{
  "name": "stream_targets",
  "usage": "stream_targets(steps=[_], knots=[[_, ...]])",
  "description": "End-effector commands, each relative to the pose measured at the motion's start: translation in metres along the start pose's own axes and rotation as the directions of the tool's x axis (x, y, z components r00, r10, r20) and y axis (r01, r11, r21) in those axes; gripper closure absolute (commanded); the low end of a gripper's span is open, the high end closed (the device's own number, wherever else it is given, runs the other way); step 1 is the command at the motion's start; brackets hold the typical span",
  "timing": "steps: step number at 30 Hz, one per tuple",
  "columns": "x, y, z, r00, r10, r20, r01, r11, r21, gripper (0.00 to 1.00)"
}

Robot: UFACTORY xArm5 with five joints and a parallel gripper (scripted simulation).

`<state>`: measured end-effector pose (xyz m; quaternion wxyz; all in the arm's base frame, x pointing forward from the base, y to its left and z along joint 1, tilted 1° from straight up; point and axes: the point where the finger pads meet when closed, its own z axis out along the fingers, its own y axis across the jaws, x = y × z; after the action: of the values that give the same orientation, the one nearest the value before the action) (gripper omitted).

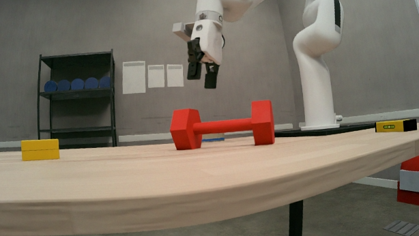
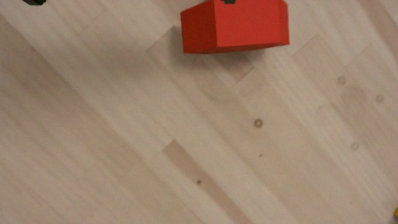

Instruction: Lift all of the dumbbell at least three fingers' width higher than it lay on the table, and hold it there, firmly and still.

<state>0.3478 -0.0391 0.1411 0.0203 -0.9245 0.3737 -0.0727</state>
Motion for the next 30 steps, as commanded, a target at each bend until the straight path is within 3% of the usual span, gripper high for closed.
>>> stream_targets(steps=[1, 10, 20, 23, 30], knots=[[-0.026, -0.032, 0.006, 0.998, -0.033, 0.059, 0.035, 0.999, -0.03, 0.0], [-0.071, -0.065, 0.012, 0.988, -0.083, 0.128, 0.094, 0.992, -0.082, 0.0], [-0.071, -0.065, 0.014, 0.988, -0.084, 0.129, 0.095, 0.992, -0.083, 0.0], [-0.073, -0.065, 0.028, 0.988, -0.084, 0.129, 0.095, 0.992, -0.083, 0.0], [-0.08, -0.06, 0.084, 0.988, -0.083, 0.129, 0.095, 0.992, -0.083, 0.0]])
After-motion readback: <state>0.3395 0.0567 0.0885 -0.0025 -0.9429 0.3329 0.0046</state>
